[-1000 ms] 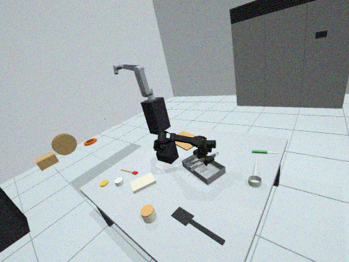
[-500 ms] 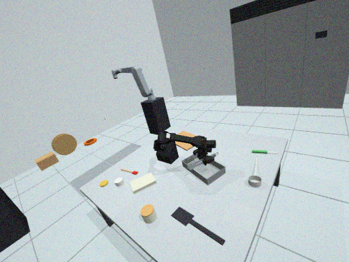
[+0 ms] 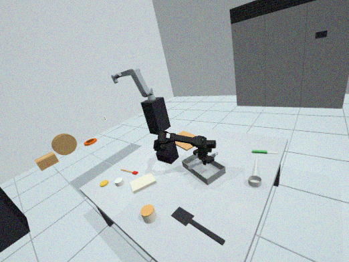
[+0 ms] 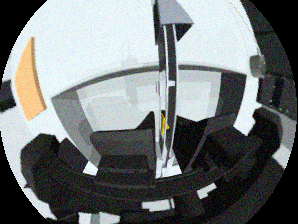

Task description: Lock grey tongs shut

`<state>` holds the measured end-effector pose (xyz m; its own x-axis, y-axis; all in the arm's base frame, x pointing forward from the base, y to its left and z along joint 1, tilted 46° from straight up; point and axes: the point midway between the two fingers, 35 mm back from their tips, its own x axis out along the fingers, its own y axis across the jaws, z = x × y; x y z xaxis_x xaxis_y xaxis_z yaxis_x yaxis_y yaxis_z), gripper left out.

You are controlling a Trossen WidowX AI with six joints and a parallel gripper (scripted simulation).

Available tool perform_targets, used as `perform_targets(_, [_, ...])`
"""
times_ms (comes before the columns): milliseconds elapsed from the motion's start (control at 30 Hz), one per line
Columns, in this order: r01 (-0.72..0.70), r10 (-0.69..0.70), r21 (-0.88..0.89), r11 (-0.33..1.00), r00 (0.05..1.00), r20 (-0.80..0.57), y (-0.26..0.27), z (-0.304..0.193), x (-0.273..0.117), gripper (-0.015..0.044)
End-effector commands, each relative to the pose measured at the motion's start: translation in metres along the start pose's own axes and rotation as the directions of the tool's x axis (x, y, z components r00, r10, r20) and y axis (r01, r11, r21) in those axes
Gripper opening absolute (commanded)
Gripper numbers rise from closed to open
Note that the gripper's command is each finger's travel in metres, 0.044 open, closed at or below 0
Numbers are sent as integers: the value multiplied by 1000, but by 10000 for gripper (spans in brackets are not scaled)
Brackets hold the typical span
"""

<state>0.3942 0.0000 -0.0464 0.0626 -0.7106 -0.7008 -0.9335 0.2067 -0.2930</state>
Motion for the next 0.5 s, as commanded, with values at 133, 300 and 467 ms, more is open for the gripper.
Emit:
perform_targets(133, [1, -1, 1, 1000, 1000, 4, -4, 4, -26, -150])
perform_targets(300, [0, 1, -5, 1000, 1000, 3, -3, 5, -103, -150])
perform_targets(467, [0, 0, -6, 1000, 1000, -1, 1, 2, -129, -150])
